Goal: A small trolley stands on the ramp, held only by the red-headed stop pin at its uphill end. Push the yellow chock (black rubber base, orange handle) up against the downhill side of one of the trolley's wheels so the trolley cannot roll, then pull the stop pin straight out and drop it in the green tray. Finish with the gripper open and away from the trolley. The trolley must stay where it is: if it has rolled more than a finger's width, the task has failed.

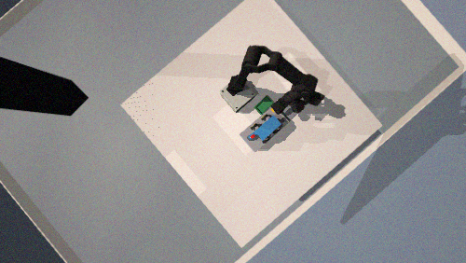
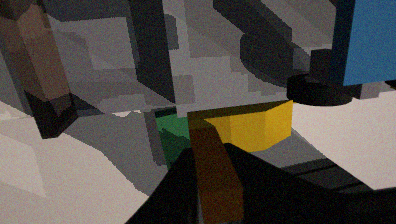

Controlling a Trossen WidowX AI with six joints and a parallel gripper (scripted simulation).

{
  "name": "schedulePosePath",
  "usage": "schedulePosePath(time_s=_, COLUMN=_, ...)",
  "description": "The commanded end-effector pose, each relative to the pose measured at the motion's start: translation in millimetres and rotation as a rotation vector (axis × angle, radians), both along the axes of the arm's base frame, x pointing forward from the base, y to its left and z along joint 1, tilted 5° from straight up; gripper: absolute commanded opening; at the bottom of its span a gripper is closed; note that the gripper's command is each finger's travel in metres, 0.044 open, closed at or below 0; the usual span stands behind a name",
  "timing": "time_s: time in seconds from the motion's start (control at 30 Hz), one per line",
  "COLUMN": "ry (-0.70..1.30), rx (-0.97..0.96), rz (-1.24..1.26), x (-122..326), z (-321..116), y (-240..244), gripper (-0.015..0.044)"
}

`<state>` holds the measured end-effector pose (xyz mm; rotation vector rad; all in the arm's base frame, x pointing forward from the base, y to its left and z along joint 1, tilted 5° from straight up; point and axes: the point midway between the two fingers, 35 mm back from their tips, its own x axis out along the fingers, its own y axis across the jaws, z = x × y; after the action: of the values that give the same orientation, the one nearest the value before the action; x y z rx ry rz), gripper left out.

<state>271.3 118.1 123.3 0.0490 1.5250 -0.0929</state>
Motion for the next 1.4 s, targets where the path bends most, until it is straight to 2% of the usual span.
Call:
schedulePosePath(time_s=0.0, ry=-0.006, rx=-0.002, rz=0.003, x=2.4, z=-3.1, y=-0.3, gripper=0.0)
schedulePosePath(time_s=0.73, ry=-0.005, rx=-0.003, rz=0.003, x=6.0, z=-62.6, y=-2.5, gripper=0.0)
schedulePosePath(time_s=1.37, ry=-0.005, rx=-0.004, rz=0.003, x=3.7, z=-60.8, y=-18.0, gripper=0.0)
